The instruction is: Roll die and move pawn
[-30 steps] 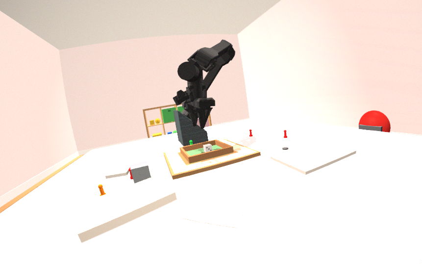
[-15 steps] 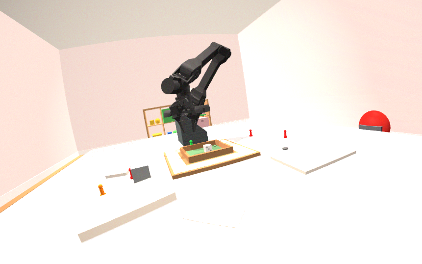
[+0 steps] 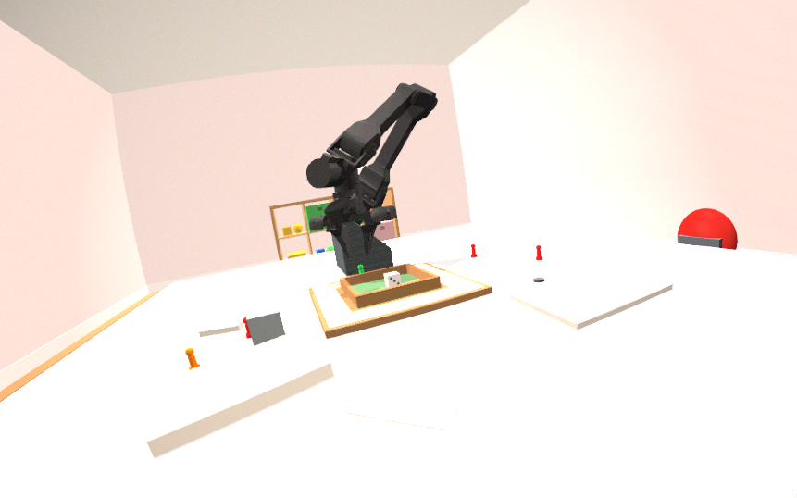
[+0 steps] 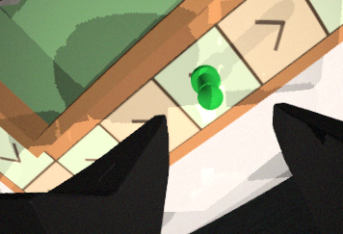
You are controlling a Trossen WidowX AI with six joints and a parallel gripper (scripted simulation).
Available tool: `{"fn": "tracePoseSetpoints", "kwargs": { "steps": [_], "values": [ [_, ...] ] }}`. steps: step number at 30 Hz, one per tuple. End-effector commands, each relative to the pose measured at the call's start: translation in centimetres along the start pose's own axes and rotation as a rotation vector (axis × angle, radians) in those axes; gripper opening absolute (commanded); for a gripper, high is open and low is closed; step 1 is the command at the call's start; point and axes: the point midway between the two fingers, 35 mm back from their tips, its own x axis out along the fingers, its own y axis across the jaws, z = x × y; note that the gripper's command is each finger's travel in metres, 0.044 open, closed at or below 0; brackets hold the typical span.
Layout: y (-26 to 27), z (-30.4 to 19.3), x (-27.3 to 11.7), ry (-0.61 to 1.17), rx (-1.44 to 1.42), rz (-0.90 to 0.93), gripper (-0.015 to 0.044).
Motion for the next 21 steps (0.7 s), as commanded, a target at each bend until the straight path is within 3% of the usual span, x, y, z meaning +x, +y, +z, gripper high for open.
{"fn": "tracePoseSetpoints", "kwargs": {
  "steps": [1,21],
  "values": [
    [0.0,-0.1,0.5,0.002,0.006,0.004,0.0200],
    [0.1,-0.1,3.7,0.002,0.006,0.005,0.0200]
  ]
}}
